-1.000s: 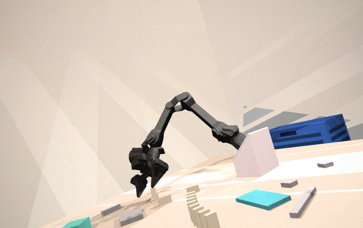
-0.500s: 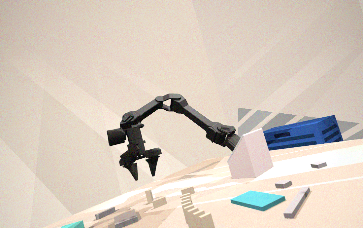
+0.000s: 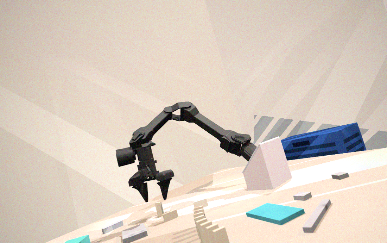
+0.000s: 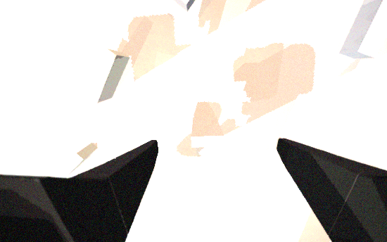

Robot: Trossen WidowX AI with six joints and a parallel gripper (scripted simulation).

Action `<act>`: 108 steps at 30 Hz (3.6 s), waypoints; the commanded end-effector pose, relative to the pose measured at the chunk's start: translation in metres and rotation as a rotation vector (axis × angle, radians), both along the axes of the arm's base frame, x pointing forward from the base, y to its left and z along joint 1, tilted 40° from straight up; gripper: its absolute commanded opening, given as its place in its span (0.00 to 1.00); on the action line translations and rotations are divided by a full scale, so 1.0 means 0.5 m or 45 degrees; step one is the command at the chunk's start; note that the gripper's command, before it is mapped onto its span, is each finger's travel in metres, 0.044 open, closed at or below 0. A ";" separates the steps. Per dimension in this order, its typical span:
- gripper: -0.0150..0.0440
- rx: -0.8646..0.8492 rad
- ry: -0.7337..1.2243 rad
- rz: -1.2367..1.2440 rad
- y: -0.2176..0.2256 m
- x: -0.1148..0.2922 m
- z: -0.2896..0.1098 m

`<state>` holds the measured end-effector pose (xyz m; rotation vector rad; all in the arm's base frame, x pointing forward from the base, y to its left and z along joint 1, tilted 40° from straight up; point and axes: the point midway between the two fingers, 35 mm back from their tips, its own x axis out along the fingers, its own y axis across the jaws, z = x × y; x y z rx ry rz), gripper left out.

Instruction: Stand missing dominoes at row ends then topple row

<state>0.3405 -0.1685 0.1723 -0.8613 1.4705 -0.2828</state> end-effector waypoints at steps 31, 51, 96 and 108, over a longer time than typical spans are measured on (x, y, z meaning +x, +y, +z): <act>0.44 0.007 0.029 0.005 -0.034 0.001 -0.057; 0.44 0.013 0.024 0.001 0.140 -0.029 0.150; 0.44 -0.047 0.462 0.513 0.399 0.005 -0.347; 0.44 -0.053 0.463 0.511 0.363 0.002 -0.382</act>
